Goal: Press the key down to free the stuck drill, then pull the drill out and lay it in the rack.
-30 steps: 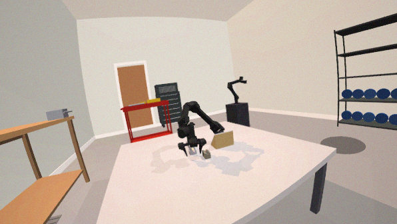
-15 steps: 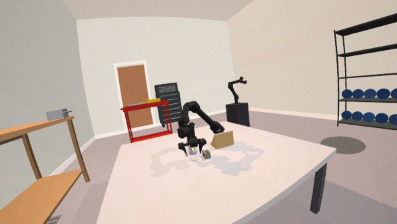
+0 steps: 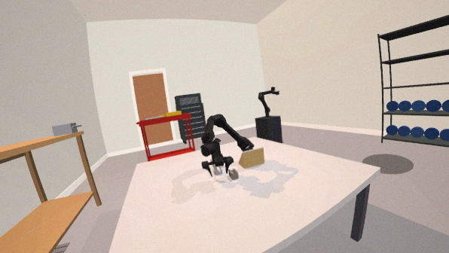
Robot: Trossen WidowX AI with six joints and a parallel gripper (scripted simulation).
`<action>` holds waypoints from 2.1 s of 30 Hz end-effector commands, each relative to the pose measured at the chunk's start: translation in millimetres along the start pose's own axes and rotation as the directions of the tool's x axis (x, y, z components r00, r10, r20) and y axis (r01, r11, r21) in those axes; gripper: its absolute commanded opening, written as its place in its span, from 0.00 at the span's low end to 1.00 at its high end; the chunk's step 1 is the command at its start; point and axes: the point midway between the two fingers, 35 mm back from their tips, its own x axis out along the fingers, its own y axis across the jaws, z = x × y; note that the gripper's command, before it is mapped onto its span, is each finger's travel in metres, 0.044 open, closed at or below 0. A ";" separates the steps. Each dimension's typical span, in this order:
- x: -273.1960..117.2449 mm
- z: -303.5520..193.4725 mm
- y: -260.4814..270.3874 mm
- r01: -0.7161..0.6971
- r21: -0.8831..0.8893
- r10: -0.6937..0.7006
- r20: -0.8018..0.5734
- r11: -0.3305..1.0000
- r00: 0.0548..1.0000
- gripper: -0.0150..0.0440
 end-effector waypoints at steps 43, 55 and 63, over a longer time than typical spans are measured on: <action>0.6 -1.3 2.8 -0.001 -0.005 0.001 -0.004 1.000 1.000 0.25; -1.5 -1.3 5.3 -0.002 -0.008 0.001 -0.006 1.000 1.000 0.25; -1.2 4.1 4.0 -0.001 -0.008 0.001 -0.006 1.000 1.000 0.25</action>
